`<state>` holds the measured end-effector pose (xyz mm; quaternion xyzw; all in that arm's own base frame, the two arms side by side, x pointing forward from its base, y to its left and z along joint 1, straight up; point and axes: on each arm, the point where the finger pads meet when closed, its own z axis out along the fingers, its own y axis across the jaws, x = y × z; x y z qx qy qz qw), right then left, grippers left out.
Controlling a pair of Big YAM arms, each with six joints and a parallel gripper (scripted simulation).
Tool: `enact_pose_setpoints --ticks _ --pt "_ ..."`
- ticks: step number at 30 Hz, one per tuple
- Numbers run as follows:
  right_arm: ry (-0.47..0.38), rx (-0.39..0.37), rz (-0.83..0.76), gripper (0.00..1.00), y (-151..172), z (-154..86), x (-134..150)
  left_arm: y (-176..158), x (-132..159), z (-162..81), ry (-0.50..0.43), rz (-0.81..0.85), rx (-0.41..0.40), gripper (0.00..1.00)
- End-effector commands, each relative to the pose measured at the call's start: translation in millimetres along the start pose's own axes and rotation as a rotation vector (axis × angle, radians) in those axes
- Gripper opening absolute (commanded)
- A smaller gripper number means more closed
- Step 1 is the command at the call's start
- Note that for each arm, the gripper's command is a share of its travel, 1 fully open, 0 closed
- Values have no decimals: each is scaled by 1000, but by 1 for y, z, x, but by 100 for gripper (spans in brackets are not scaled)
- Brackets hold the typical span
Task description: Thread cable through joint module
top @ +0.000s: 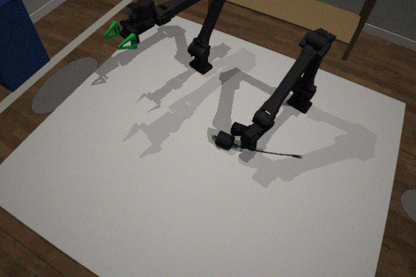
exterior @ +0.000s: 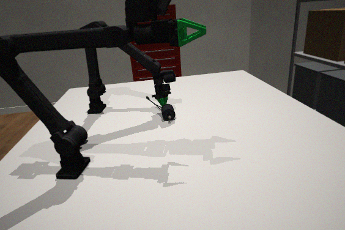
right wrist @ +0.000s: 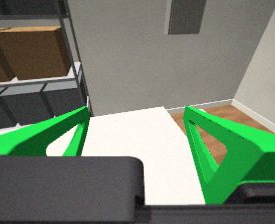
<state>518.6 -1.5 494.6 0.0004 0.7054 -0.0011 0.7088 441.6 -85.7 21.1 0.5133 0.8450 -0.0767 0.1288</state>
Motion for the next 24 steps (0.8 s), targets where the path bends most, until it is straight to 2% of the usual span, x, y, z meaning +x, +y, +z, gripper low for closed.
enact_pose_setpoints --ticks 1,15,16,21,24 --pt "-14 -10 9 96 5 1 -10 16 -21 -7 -12 -2 -21 0" --pt "-14 -10 9 96 5 1 -10 16 -33 -7 -17 0 -25 0" --pt "-14 -10 9 96 5 1 -10 20 -34 -16 -29 -5 -45 0" --pt "-14 -10 9 96 5 1 -10 15 -38 -6 -14 -2 -21 0" --pt "-14 -10 9 96 5 1 -10 16 -44 -11 -21 1 -30 0"
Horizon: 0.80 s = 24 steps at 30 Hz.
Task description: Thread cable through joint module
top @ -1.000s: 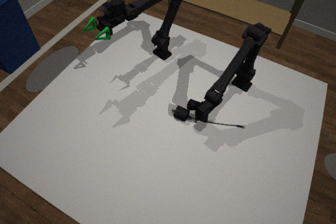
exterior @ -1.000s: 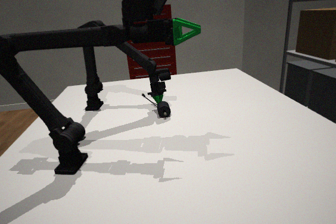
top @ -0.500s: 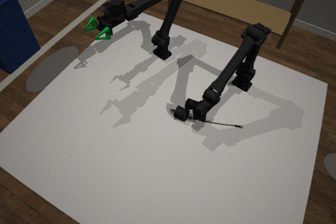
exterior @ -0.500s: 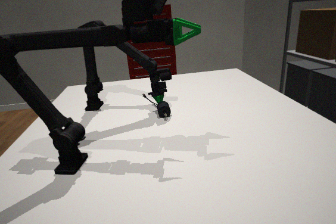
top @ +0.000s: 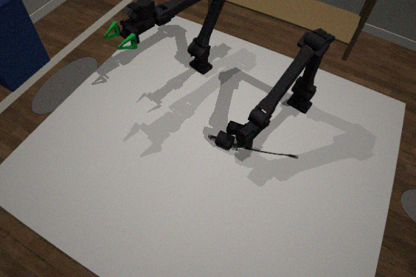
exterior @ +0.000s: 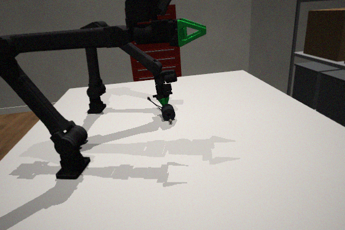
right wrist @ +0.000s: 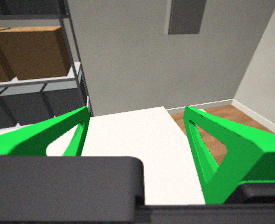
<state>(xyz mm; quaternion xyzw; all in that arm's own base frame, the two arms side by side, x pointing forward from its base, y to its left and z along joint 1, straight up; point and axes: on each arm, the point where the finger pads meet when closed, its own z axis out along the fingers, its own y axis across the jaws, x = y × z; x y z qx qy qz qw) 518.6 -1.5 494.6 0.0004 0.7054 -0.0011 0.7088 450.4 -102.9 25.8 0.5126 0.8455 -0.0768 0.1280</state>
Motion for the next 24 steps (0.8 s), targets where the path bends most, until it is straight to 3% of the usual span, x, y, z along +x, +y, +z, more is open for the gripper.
enact_pose_setpoints --ticks 1,3,4,20,24 --pt "-14 -10 9 96 5 1 -10 16 -25 -12 -22 3 -31 0" --pt "-14 -10 9 96 5 1 -10 17 -26 -11 -25 4 -34 0" --pt "-14 -10 9 96 5 1 -10 19 -23 -11 -22 -6 -34 32" --pt "-14 -10 9 96 5 1 -10 3 -12 -3 -5 -6 -4 32" --pt "-14 -10 9 96 5 1 -10 8 -2 -12 -28 11 -35 32"
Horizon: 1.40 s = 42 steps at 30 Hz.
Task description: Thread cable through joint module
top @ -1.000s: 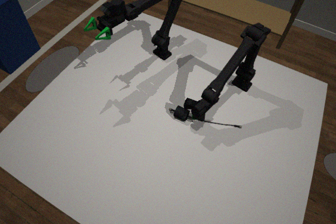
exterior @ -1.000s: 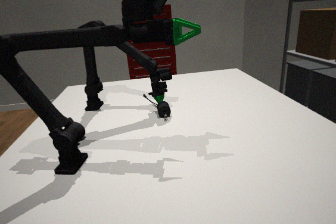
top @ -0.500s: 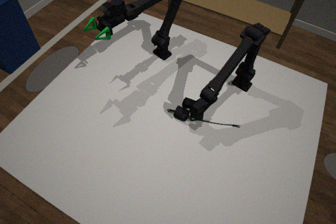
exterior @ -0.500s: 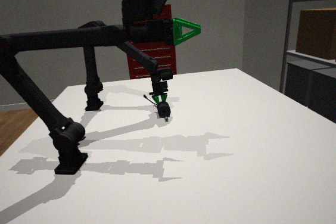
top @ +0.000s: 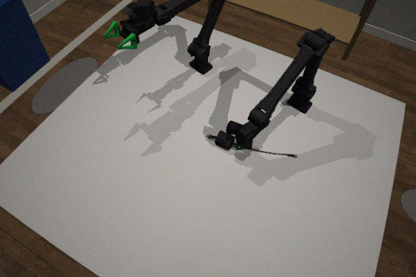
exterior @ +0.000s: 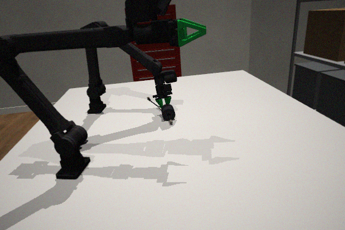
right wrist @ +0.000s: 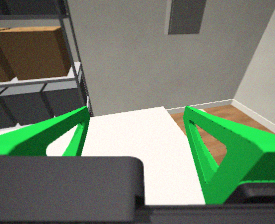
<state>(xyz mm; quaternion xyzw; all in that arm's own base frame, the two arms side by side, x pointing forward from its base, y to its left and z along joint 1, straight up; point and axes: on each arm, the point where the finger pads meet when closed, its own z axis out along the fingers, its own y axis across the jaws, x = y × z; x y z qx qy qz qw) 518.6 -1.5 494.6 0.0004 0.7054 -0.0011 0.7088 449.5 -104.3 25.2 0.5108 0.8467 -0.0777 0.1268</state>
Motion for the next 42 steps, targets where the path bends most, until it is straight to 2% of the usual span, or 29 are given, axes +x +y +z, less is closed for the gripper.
enact_pose_setpoints --ticks 1,2,3,16,19,22,27,28,31,42 --pt "-14 -10 9 96 5 1 -10 9 -2 -13 -29 16 -37 32" --pt "-14 -10 9 96 5 1 -10 14 -6 -19 -34 18 -43 32" --pt "-14 -10 9 96 5 1 -10 8 3 -13 -28 15 -35 32" --pt "-14 -10 9 96 5 1 -10 8 27 -16 -29 21 -37 32" --pt "-14 -10 9 96 5 1 -10 14 20 -21 -37 30 -48 32" --pt "-14 -10 9 96 5 1 -10 5 36 -16 -22 19 -27 32" --pt "-14 -10 9 96 5 1 -10 10 38 -19 -30 24 -40 32" --pt "-14 -10 9 96 5 1 -10 7 38 -17 -29 28 -37 0" --pt "-14 -10 9 96 5 1 -10 5 30 -17 -32 48 -37 0" --pt "-14 -10 9 96 5 1 -10 0 35 -14 -23 36 -27 0"
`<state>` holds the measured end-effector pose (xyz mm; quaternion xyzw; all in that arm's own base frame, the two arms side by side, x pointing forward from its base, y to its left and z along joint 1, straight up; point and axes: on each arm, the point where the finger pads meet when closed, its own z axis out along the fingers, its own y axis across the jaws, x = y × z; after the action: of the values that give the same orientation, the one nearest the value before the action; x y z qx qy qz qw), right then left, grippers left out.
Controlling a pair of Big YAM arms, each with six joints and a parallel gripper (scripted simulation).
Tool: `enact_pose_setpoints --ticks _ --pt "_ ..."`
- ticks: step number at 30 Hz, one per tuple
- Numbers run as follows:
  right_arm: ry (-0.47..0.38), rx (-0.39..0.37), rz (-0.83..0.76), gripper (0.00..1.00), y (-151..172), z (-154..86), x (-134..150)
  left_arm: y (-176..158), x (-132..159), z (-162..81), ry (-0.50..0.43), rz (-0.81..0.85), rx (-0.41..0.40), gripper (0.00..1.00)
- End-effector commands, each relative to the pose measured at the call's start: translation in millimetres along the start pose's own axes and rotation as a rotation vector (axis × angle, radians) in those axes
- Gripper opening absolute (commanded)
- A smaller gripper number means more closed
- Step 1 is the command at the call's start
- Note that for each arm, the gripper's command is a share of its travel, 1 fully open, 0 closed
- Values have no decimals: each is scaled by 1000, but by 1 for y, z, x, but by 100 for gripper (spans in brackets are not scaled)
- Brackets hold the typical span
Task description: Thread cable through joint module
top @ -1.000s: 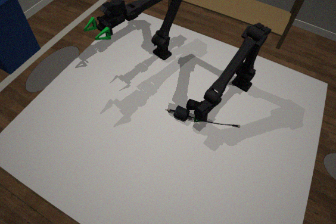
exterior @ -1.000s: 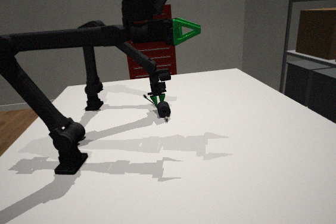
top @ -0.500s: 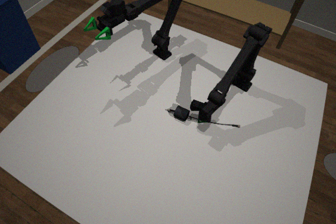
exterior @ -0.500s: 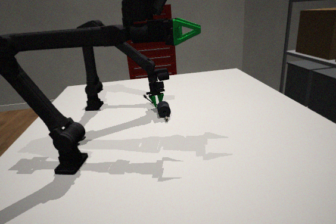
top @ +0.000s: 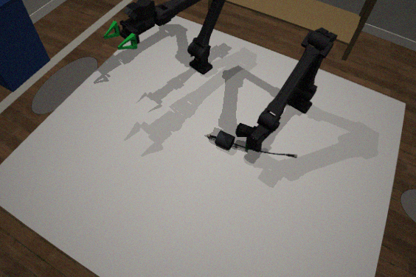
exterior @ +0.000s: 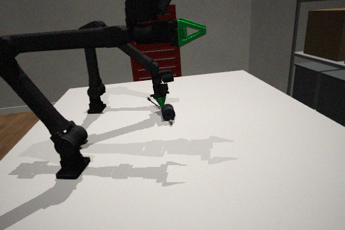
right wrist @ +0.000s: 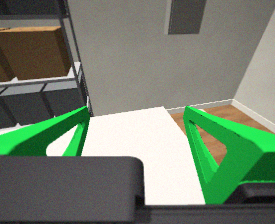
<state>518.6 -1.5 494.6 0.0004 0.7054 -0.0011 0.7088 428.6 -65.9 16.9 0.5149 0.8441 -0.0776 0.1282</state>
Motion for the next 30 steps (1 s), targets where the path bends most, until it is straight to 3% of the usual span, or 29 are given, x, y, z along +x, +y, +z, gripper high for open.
enact_pose_setpoints --ticks 1,13,16,27,30 --pt "-14 -10 9 96 5 1 -10 3 -11 -10 -23 26 -31 0" --pt "-14 -10 9 96 5 1 -10 3 -10 -10 -22 7 -33 0" --pt "-14 -10 9 96 5 1 -10 21 -29 -24 -40 16 -66 0" --pt "-14 -10 9 96 5 1 -10 14 -29 -6 -11 3 -20 0" --pt "-14 -10 9 96 5 1 -10 19 -38 -19 -29 11 -47 0"
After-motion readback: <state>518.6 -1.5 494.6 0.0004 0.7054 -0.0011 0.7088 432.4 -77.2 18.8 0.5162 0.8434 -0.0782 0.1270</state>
